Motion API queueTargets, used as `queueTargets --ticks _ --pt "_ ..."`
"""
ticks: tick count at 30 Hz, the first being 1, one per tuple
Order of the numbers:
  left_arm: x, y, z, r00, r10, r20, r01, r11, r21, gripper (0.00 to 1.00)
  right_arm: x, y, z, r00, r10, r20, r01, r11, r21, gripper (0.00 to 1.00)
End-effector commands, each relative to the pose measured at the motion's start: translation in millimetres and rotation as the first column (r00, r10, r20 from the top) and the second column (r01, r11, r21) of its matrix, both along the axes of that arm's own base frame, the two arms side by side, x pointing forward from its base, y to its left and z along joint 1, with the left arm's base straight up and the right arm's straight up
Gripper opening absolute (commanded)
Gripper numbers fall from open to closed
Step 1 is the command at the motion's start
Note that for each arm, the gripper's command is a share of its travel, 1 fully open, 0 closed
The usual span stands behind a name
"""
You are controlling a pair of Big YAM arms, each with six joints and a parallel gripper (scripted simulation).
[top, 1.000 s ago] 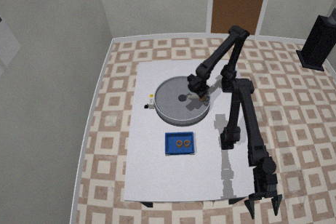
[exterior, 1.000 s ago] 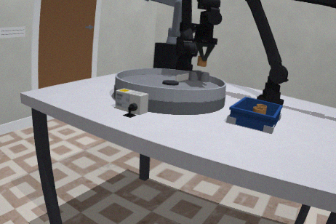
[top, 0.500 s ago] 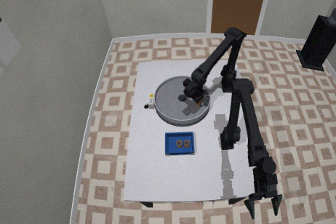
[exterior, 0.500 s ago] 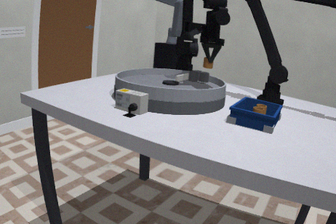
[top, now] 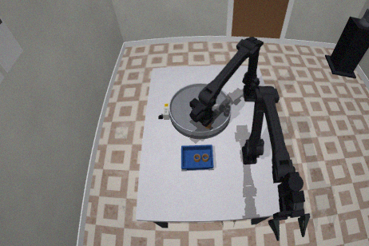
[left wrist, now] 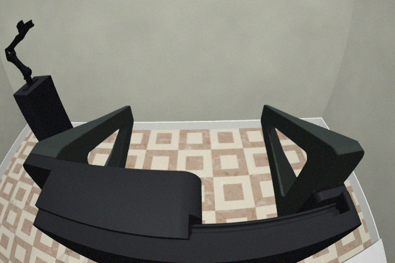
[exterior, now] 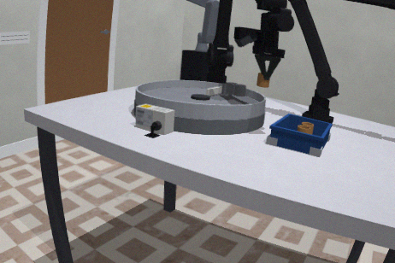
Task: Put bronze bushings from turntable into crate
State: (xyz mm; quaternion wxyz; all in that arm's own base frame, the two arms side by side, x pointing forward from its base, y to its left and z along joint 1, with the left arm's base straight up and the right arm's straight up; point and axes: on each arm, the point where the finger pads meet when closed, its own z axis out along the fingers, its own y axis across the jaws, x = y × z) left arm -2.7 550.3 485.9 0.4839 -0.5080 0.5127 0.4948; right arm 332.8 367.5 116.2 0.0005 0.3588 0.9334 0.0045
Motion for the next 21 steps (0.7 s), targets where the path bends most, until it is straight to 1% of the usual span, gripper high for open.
queueTargets --ticks 1,14,17,21 --pt "-3 -5 15 1.000 0.005 0.015 -0.005 0.999 0.042 1.00 14 28 20 1.000 -0.004 0.020 0.003 1.000 0.021 0.00" --pt "-3 -5 15 1.000 0.005 0.015 -0.005 0.999 0.042 1.00 68 114 20 1.000 -0.004 0.021 0.003 1.000 0.023 0.00" --pt "-3 -5 15 1.000 0.005 0.015 -0.005 0.999 0.042 1.00 72 119 20 1.000 -0.004 0.021 0.003 1.000 0.023 0.00" --pt "-3 -5 15 1.000 0.005 0.015 -0.005 0.999 0.042 1.00 84 138 20 1.000 -0.002 0.021 0.002 1.000 0.023 0.00"
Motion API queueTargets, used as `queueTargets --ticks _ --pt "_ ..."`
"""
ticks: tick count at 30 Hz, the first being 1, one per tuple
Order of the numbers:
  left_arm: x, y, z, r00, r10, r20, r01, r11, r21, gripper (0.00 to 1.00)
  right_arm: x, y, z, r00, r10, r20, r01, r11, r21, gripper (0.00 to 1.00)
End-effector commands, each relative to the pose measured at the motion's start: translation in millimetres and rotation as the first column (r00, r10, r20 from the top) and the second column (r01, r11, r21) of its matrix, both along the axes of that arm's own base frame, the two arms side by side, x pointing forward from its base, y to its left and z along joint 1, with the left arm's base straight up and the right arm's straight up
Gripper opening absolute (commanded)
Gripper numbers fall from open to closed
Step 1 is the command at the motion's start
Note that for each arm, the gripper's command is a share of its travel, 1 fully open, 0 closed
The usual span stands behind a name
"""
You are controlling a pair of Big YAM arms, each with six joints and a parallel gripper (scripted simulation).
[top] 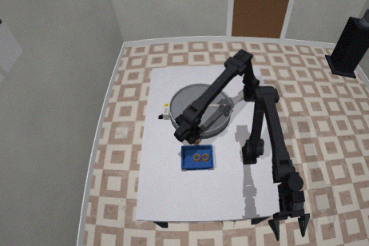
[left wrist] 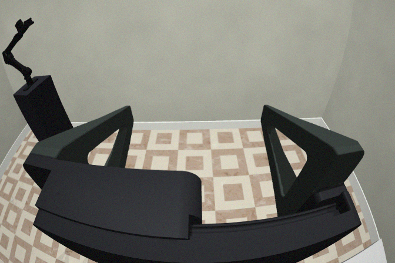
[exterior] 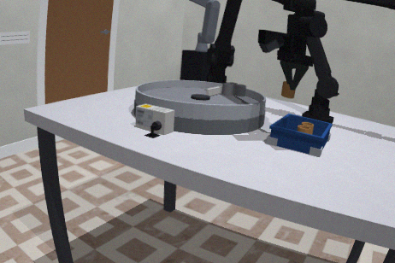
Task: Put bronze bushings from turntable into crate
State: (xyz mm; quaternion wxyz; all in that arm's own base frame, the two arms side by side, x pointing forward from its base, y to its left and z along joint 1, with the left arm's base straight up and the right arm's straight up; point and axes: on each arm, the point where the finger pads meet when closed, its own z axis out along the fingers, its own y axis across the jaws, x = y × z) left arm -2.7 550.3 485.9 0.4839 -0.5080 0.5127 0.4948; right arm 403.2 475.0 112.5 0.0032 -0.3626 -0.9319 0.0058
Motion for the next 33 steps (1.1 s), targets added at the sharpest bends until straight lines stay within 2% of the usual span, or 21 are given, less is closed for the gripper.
queueTargets --ticks 1,11,33 --pt "-3 -5 15 1.000 0.005 0.015 -0.005 0.999 0.042 1.00 16 35 24 0.999 0.006 0.035 -0.008 0.999 0.040 0.00" --pt "-3 -5 15 1.000 0.005 0.015 -0.005 0.999 0.042 1.00 35 64 24 0.999 0.007 0.035 -0.009 0.999 0.040 0.00" --pt "-3 -5 15 1.000 0.005 0.015 -0.005 0.999 0.042 1.00 43 78 24 0.999 0.009 0.035 -0.011 0.999 0.040 0.00"
